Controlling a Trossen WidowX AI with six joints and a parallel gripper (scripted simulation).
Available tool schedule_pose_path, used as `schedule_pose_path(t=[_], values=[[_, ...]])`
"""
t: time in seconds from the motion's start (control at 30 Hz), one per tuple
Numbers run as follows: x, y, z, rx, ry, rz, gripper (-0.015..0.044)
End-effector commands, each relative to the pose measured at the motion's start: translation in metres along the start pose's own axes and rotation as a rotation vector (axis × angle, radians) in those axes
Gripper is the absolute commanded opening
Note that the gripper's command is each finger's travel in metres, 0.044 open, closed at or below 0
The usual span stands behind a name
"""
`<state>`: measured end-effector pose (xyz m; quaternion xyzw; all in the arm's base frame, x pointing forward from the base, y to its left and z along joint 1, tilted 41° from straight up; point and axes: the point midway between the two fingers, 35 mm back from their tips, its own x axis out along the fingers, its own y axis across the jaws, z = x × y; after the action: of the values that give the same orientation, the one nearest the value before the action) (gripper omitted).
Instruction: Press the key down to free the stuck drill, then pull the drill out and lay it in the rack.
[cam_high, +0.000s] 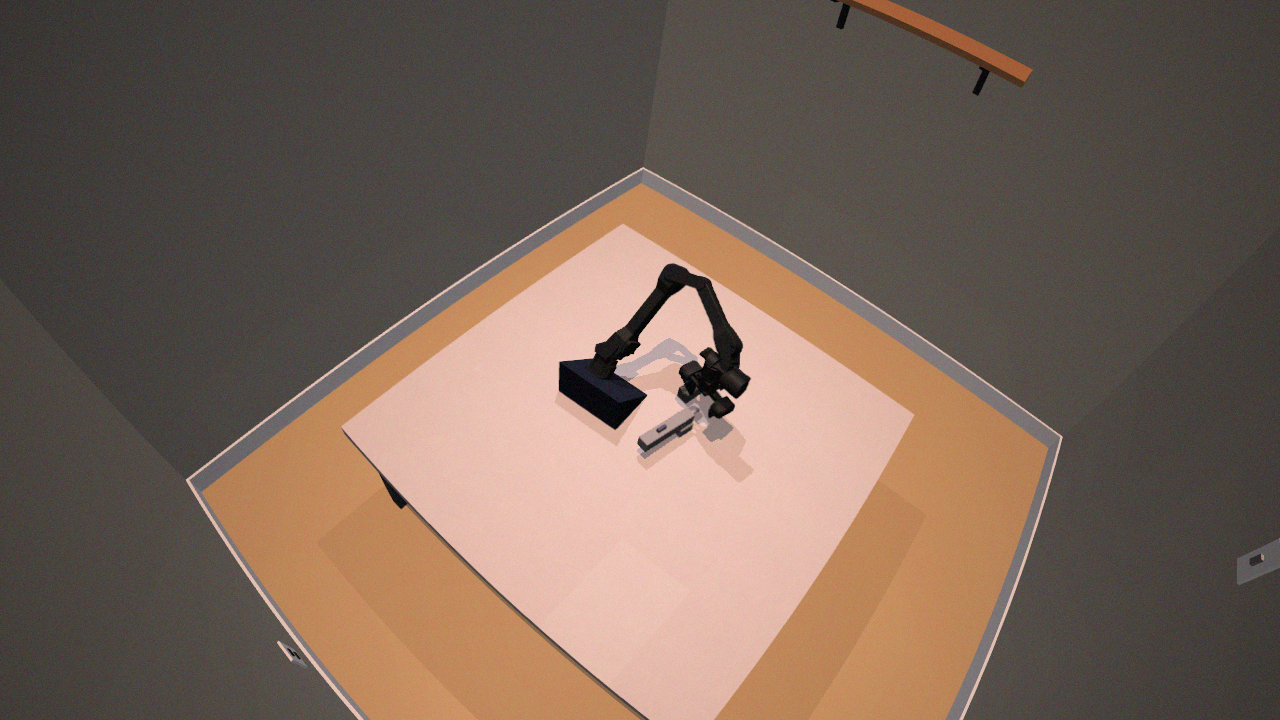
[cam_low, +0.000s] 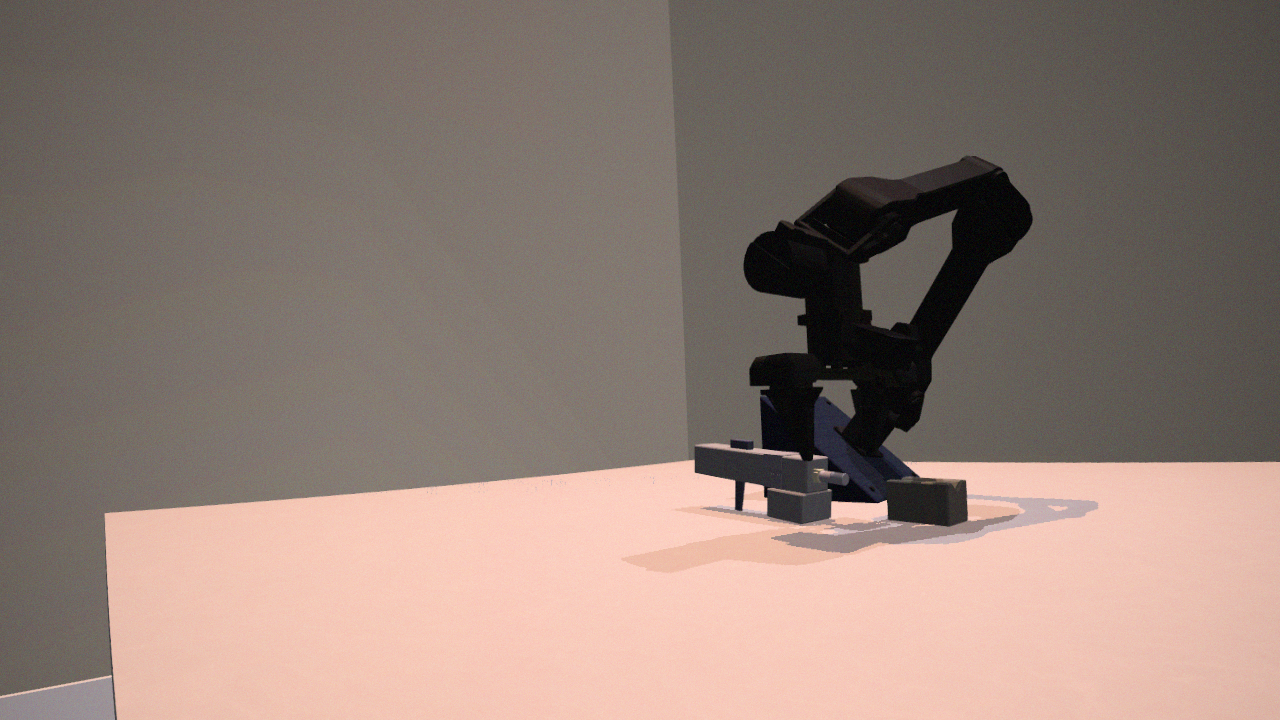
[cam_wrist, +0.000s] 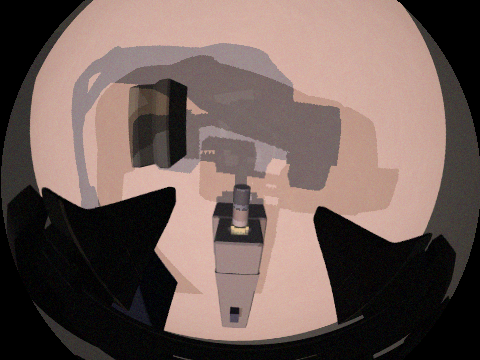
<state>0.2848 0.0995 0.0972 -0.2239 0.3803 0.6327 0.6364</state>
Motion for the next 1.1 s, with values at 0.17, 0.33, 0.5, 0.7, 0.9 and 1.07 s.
schedule_pose_path(t=[0.17,0.33,0.5,0.7,0.9,1.07], values=[[0.006,0.005,0.005,-0.093,-0.011,0.003,0.044],[0.006,0.005,0.005,-0.093,-0.011,0.003,0.044],[0.008,0.005,0.005,-0.093,-0.011,0.003,0.044],[0.016,0.004,0.003,-0.093,-0.011,0.003,0.044],[0.026,0.003,0.0,-0.093,-0.011,0.003,0.044],[0.034,0.003,-0.002,-0.093,-0.011,0.003,0.044]])
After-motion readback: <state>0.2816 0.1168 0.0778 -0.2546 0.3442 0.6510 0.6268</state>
